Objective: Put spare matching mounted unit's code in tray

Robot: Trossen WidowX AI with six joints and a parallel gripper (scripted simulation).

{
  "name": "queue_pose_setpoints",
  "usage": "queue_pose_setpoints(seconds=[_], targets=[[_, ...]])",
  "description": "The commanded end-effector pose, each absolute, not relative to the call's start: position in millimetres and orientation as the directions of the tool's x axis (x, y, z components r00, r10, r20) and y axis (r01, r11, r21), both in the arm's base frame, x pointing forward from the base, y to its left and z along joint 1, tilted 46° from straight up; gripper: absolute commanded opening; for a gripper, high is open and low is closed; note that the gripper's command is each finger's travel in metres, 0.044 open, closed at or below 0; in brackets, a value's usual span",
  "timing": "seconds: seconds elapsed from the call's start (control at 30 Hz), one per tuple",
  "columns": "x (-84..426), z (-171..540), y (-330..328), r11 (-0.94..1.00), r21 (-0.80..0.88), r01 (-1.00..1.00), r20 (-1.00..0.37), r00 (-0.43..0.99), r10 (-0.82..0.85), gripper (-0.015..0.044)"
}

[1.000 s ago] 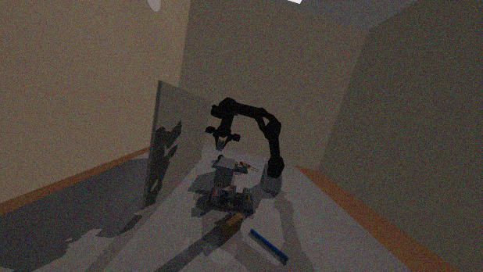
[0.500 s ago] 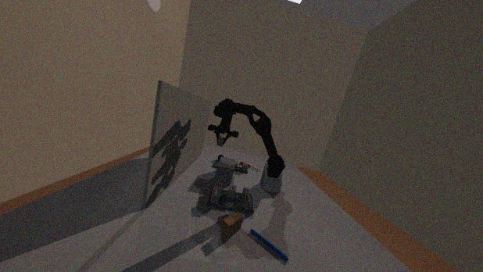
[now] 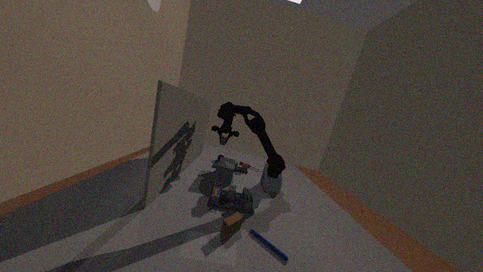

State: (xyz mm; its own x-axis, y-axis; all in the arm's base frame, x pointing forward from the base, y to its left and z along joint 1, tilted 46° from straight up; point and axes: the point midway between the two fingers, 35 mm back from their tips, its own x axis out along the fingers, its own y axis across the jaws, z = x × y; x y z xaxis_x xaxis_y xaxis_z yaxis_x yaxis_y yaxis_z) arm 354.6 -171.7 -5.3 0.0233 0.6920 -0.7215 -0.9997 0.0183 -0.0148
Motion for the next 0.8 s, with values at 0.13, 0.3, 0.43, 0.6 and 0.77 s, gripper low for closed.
queue_pose_setpoints(seconds=[0.13, 0.3, 0.43, 0.6, 0.77], targets=[[344.8, -43.4, -193.4, -0.015, -0.025, -1.0, -0.71, 0.007, 0.704, 0.0], [340.8, -55.4, -199.5, -0.025, -0.03, -0.999, -0.705, 0.004, 0.709, 0.0], [340.7, -56.6, -199.1, -0.025, -0.03, -0.999, -0.705, 0.004, 0.709, 0.0], [341.6, -59.8, -196.6, -0.025, -0.03, -0.999, -0.706, 0.004, 0.708, 0.0], [342.5, -63.1, -194.0, -0.025, -0.03, -0.999, -0.706, 0.004, 0.708, 0.0]])
